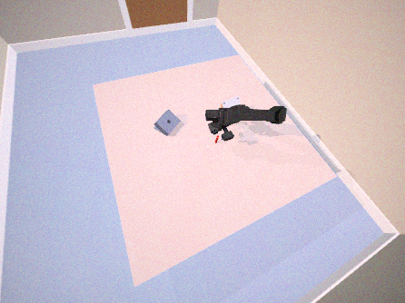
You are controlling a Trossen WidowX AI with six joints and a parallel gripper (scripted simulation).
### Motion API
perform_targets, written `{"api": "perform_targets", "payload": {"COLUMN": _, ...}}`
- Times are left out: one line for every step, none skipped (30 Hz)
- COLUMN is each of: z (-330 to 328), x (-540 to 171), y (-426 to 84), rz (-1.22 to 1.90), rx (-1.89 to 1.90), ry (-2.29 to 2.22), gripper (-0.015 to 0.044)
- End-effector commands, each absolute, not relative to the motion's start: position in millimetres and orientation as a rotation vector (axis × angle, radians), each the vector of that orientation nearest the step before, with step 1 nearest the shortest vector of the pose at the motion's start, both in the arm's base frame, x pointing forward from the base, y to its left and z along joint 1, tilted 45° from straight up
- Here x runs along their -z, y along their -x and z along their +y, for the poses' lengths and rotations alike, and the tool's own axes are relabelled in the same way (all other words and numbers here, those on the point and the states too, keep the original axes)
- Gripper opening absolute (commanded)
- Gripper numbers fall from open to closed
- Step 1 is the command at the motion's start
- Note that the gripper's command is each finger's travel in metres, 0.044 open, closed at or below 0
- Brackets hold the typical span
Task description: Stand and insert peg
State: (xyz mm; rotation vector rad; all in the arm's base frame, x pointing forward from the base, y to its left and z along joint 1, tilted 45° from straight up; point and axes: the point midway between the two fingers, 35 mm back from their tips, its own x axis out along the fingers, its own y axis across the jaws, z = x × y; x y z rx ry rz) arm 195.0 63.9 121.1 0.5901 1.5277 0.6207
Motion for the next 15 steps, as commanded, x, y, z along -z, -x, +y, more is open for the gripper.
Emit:
{"api": "perform_targets", "payload": {"z": 64.7, "x": -120.6, "y": -195.1, "rz": 1.491, "rx": -0.687, "ry": -0.526, "gripper": 0.0440}}
{"api": "perform_targets", "payload": {"z": 64.8, "x": -120.5, "y": -195.1, "rz": 1.480, "rx": -0.705, "ry": -0.506, "gripper": 0.0440}}
{"api": "perform_targets", "payload": {"z": 64.9, "x": -120.4, "y": -195.1, "rz": 1.469, "rx": -0.723, "ry": -0.487, "gripper": 0.0440}}
{"api": "perform_targets", "payload": {"z": 65.0, "x": -120.3, "y": -195.1, "rz": 1.458, "rx": -0.741, "ry": -0.467, "gripper": 0.0440}}
{"api": "perform_targets", "payload": {"z": 65.1, "x": -120.2, "y": -195.1, "rz": 1.447, "rx": -0.759, "ry": -0.447, "gripper": 0.0440}}
{"api": "perform_targets", "payload": {"z": 65.2, "x": -120.0, "y": -195.1, "rz": 1.436, "rx": -0.777, "ry": -0.428, "gripper": 0.0440}}
{"api": "perform_targets", "payload": {"z": 65.3, "x": -119.9, "y": -195.1, "rz": 1.425, "rx": -0.794, "ry": -0.408, "gripper": 0.0440}}
{"api": "perform_targets", "payload": {"z": 65.5, "x": -119.8, "y": -195.1, "rz": 1.413, "rx": -0.812, "ry": -0.388, "gripper": 0.0440}}
{"api": "perform_targets", "payload": {"z": 65.6, "x": -119.7, "y": -195.1, "rz": 1.401, "rx": -0.829, "ry": -0.369, "gripper": 0.0440}}
{"api": "perform_targets", "payload": {"z": 65.7, "x": -119.6, "y": -195.1, "rz": 1.389, "rx": -0.846, "ry": -0.349, "gripper": 0.0440}}
{"api": "perform_targets", "payload": {"z": 65.8, "x": -119.5, "y": -195.1, "rz": 1.377, "rx": -0.863, "ry": -0.329, "gripper": 0.0440}}
{"api": "perform_targets", "payload": {"z": 65.9, "x": -119.3, "y": -195.1, "rz": 1.365, "rx": -0.880, "ry": -0.310, "gripper": 0.0440}}
{"api": "perform_targets", "payload": {"z": 66.0, "x": -119.2, "y": -195.1, "rz": 1.353, "rx": -0.897, "ry": -0.290, "gripper": 0.0440}}
{"api": "perform_targets", "payload": {"z": 66.1, "x": -119.1, "y": -195.1, "rz": 1.341, "rx": -0.914, "ry": -0.270, "gripper": 0.0440}}
{"api": "perform_targets", "payload": {"z": 66.2, "x": -119.0, "y": -195.1, "rz": 1.328, "rx": -0.930, "ry": -0.250, "gripper": 0.0440}}
